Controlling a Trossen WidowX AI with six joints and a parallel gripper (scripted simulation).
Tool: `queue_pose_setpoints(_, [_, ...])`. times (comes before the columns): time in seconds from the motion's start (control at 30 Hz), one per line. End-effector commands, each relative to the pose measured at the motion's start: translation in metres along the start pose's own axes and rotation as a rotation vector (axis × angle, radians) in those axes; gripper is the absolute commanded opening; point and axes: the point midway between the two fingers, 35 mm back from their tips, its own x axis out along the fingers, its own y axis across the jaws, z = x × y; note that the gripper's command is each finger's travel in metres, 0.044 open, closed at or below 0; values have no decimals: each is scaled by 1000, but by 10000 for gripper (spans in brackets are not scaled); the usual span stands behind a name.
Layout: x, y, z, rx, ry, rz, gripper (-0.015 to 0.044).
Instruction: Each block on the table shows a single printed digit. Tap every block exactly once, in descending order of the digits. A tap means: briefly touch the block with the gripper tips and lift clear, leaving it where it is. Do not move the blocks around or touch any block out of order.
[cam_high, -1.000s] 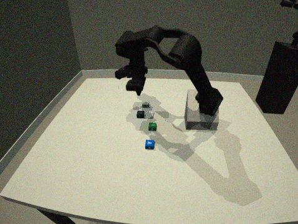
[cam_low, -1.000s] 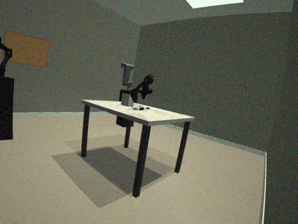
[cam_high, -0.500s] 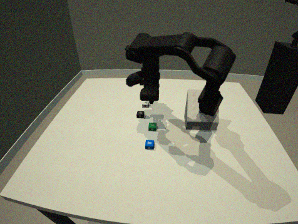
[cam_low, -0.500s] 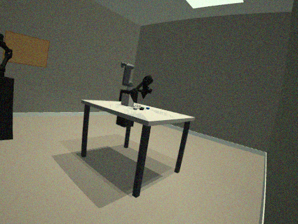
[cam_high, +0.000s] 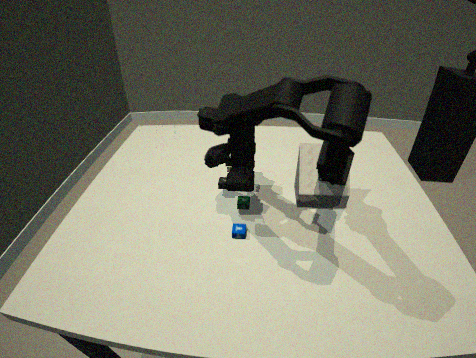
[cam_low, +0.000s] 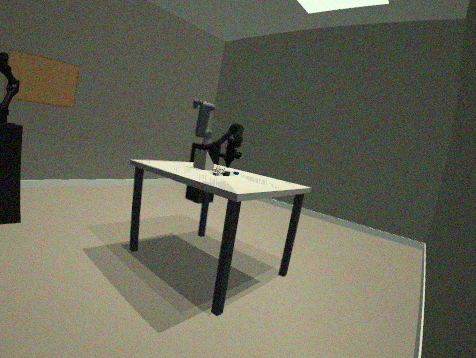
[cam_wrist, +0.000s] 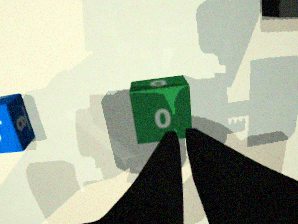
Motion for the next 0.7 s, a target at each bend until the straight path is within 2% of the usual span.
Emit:
queue_pose_setpoints(0.0, [8,1,-3,10,5,7,20])
queue_pose_setpoints(0.67, [36,1,-3,10,5,9,20])
